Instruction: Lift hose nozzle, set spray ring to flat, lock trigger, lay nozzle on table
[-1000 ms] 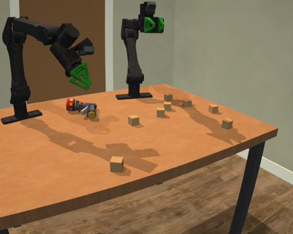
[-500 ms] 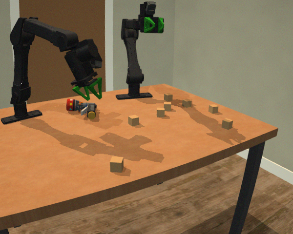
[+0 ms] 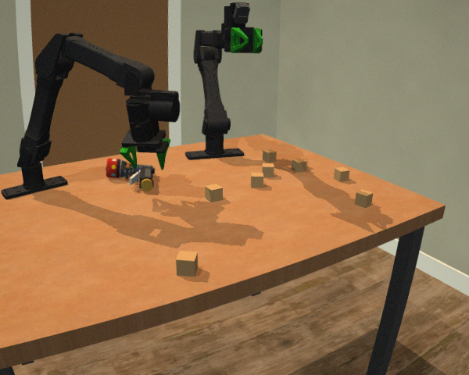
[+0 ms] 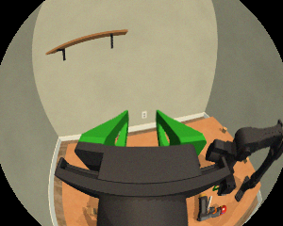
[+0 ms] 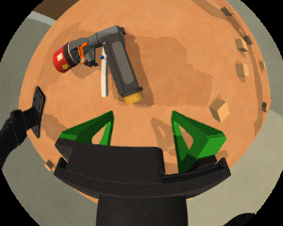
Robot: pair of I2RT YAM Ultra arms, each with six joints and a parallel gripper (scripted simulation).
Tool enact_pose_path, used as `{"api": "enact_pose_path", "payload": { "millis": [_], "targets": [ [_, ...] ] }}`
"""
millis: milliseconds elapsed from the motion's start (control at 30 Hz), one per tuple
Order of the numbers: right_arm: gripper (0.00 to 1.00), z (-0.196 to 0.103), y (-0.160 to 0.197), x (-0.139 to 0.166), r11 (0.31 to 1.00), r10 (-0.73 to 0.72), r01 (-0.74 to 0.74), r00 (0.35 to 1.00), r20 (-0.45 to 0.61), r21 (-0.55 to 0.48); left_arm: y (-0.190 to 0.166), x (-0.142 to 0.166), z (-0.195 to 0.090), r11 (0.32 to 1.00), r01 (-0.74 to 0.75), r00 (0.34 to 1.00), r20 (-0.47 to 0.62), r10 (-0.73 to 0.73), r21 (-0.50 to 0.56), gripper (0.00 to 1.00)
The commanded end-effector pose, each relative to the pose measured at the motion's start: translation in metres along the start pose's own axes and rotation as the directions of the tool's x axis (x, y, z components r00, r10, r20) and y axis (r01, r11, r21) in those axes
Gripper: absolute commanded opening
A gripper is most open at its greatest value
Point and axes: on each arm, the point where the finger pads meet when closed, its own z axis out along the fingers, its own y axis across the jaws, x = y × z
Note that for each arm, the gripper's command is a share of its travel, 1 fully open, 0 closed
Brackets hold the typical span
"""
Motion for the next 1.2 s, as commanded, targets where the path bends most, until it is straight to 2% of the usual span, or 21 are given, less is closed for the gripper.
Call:
{"api": "enact_pose_path", "payload": {
  "millis": [0, 100, 300, 467, 600, 633, 700, 1133, 1167],
  "targets": [
    [0.78, -0.005, 0.010, -0.017, 0.989, -0.119, 0.123, 0.992, 0.051, -0.080, 0.000, -0.022, -0.003, 1.000, 0.005, 0.999, 0.054, -0.006, 0.001, 0.36],
    [0.78, 0.007, 0.021, -0.029, 0.961, -0.210, 0.225, 0.972, 0.101, -0.164, 0.000, -0.022, -0.003, 1.000, 0.005, 0.999, 0.054, -0.006, 0.001, 0.36],
    [0.78, 0.018, 0.027, -0.041, 0.929, -0.269, 0.296, 0.952, 0.146, -0.221, 0.000, -0.022, -0.003, 1.000, 0.005, 0.999, 0.054, -0.006, 0.001, 0.36],
    [0.78, 0.005, 0.019, -0.039, 0.948, -0.255, 0.273, 0.960, 0.119, -0.166, 0.000, -0.022, -0.003, 1.000, 0.005, 0.999, 0.054, -0.006, 0.001, 0.36],
    [0.78, 0.013, 0.023, -0.042, 0.942, -0.256, 0.276, 0.959, 0.126, -0.192, 0.000, -0.022, -0.003, 1.000, 0.005, 0.999, 0.054, -0.006, 0.001, 0.36],
    [0.78, 0.025, 0.032, -0.042, 0.942, -0.246, 0.268, 0.961, 0.127, -0.203, 0.000, -0.022, -0.003, 1.000, 0.005, 0.999, 0.054, -0.006, 0.001, 0.36],
    [0.78, 0.030, 0.030, -0.042, 0.942, -0.246, 0.267, 0.961, 0.127, -0.202, 0.000, -0.022, -0.003, 1.000, 0.005, 0.999, 0.054, -0.006, 0.001, 0.36],
    [0.78, 0.039, 0.033, -0.045, 0.943, -0.249, 0.270, 0.960, 0.126, -0.193, 0.000, -0.022, -0.003, 1.000, 0.005, 0.999, 0.054, -0.006, 0.001, 0.36],
    [0.78, 0.048, 0.034, -0.042, 0.945, -0.242, 0.263, 0.962, 0.127, -0.193, 0.000, -0.022, -0.003, 1.000, 0.005, 0.999, 0.054, -0.006, 0.001, 0.36]
  ]
}}
